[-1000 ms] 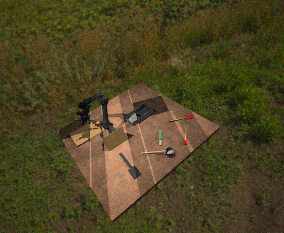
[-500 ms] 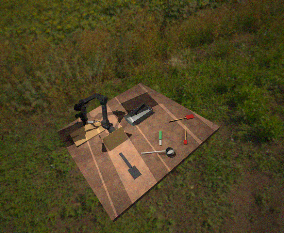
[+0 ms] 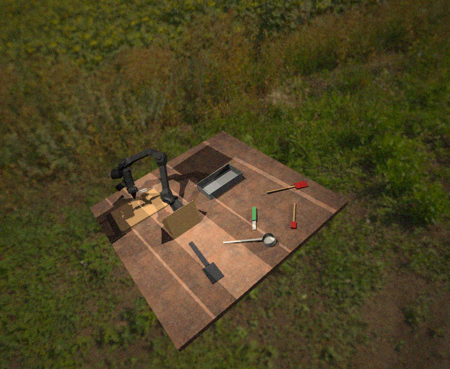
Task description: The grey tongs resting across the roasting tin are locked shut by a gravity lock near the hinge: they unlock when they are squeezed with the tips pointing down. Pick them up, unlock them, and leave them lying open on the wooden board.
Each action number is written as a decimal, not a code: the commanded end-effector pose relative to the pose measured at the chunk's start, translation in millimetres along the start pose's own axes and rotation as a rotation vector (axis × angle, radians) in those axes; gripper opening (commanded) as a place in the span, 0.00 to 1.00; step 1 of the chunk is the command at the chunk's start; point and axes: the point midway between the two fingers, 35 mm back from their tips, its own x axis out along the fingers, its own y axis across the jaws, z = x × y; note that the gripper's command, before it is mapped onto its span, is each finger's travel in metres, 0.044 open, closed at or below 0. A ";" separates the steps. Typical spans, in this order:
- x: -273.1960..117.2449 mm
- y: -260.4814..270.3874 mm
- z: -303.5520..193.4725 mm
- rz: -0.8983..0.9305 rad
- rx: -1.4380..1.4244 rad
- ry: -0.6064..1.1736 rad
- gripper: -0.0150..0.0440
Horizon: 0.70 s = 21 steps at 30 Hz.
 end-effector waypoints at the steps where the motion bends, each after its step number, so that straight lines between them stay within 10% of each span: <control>1: -3.1 -2.6 2.3 -0.047 -0.012 0.051 0.00; 21: -22.8 -14.0 21.6 -0.301 -0.096 0.187 0.00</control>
